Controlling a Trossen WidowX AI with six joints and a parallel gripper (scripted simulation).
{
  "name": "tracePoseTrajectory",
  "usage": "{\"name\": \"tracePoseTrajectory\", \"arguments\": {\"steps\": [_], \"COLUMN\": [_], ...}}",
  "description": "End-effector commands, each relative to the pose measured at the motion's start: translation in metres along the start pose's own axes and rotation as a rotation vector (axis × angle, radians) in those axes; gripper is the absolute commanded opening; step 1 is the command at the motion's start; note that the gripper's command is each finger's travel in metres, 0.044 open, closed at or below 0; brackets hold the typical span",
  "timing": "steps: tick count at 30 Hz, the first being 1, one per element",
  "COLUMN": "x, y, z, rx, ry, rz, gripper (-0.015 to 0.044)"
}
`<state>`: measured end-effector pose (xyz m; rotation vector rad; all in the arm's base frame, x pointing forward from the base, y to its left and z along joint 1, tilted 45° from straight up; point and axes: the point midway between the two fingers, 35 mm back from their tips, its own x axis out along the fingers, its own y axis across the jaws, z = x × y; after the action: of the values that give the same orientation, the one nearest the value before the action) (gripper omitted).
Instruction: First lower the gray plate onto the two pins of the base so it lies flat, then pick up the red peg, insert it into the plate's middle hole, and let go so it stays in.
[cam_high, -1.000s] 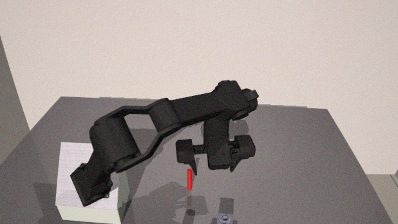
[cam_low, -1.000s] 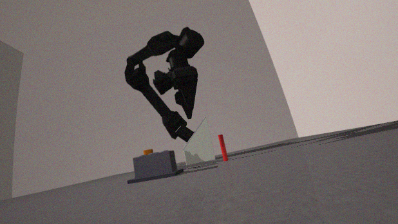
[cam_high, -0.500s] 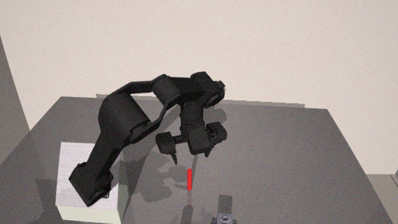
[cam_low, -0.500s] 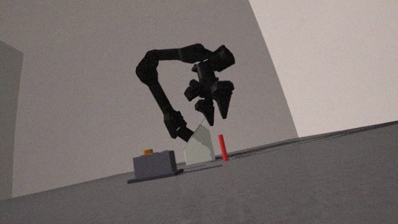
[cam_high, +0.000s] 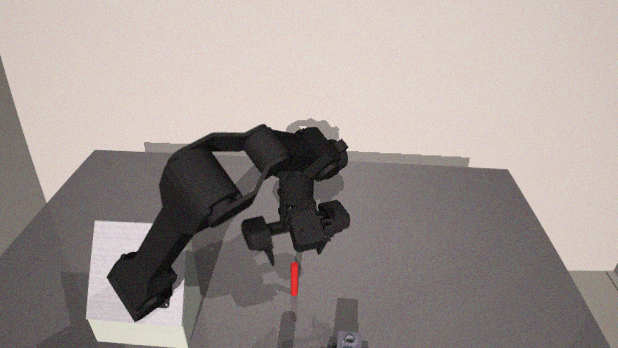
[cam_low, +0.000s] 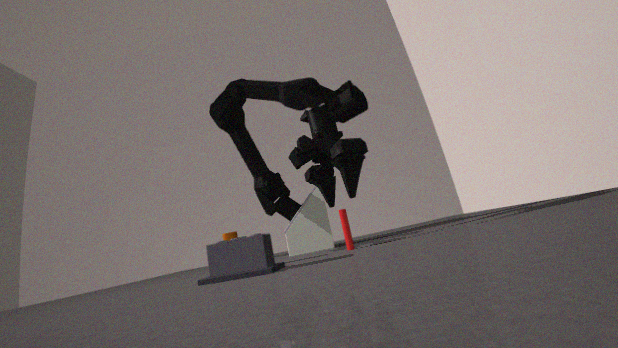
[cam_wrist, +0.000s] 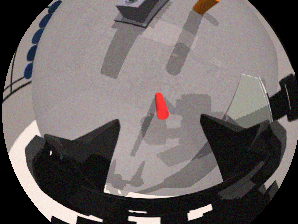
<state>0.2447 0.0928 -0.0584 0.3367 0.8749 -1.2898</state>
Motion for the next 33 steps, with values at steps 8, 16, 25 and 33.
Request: {"name": "tracePoseTrajectory", "arguments": {"steps": [8,16,25,33], "x": [0.02,0.033,0.047,0.053], "y": [-0.001,-0.001,-0.002,-0.003], "z": [0.0,0.001,0.001,0.001], "rx": [-0.008,-0.008,-0.008,-0.007], "ry": [-0.006,-0.007,-0.008,-0.009], "rz": [-0.003,-0.003,-0.004,-0.004], "gripper": [0.044,0.044,0.044,0.0361]}}
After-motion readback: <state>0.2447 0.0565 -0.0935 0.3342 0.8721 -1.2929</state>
